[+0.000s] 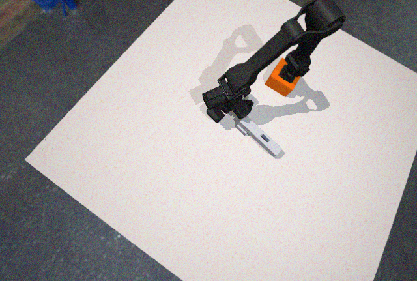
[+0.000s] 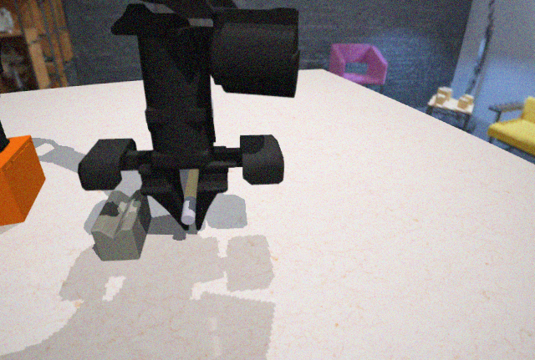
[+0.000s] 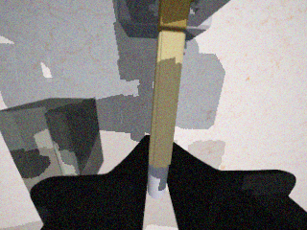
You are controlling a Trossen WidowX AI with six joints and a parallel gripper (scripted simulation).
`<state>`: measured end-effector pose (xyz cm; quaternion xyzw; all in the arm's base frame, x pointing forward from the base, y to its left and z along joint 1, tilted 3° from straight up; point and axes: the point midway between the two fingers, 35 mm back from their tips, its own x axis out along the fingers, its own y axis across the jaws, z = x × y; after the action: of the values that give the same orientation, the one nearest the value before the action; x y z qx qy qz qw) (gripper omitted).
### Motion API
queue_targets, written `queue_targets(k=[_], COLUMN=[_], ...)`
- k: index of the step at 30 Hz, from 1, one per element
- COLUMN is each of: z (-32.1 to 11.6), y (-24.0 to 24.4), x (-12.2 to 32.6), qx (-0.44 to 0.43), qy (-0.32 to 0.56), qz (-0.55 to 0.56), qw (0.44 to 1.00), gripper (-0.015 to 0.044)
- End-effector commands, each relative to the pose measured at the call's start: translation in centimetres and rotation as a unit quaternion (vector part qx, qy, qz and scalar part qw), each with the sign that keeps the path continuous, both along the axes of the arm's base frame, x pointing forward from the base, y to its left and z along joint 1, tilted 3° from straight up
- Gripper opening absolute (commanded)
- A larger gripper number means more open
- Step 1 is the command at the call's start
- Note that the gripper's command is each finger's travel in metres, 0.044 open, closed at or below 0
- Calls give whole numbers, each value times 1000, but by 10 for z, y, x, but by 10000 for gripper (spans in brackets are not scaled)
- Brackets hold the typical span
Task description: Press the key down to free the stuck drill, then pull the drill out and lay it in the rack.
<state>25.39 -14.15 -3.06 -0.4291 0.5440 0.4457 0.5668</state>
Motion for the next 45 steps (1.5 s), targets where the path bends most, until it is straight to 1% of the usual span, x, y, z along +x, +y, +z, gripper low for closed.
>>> queue_targets(k=[1, 26, 45], z=[3, 1, 8], y=[-7, -43, -37], x=[2, -6, -8], qx=[-4, -5, -5], qy=[-4, -3, -3], qz=[3, 3, 3], qw=[1000, 1000, 1000], gripper=[0, 0, 0])
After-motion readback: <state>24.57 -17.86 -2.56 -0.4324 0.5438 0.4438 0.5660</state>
